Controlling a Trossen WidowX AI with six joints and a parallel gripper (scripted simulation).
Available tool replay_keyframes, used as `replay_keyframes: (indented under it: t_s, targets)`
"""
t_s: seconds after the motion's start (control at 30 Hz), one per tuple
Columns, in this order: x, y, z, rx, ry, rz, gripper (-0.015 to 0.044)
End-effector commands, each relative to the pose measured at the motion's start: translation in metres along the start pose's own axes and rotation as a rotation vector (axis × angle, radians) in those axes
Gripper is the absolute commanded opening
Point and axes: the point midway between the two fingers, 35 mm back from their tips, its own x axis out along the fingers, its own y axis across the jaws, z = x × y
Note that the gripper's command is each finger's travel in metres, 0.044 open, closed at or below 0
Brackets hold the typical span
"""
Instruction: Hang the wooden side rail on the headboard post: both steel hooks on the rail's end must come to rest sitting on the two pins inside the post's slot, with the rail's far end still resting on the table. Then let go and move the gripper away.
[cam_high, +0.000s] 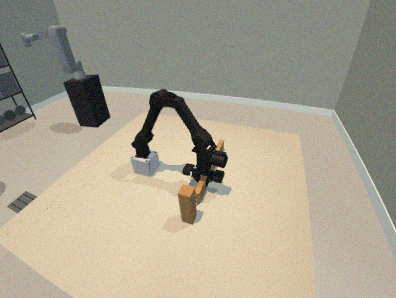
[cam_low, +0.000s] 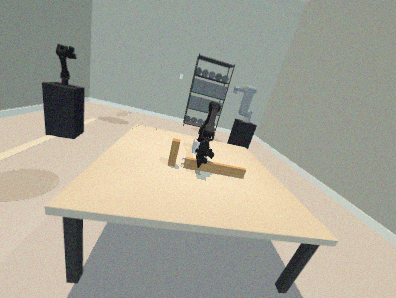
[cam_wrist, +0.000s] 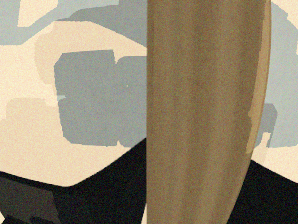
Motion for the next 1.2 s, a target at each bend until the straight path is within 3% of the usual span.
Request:
replay_keyframes:
  t_s: [0.0,1.17]
  targets:
    - [0.0001,0.0050,0.0004,-0.013,-0.002,0.006,0.0000]
    - [-0.0036,0.0017,0.0000,-0.013,-0.002,0.005,0.0000]
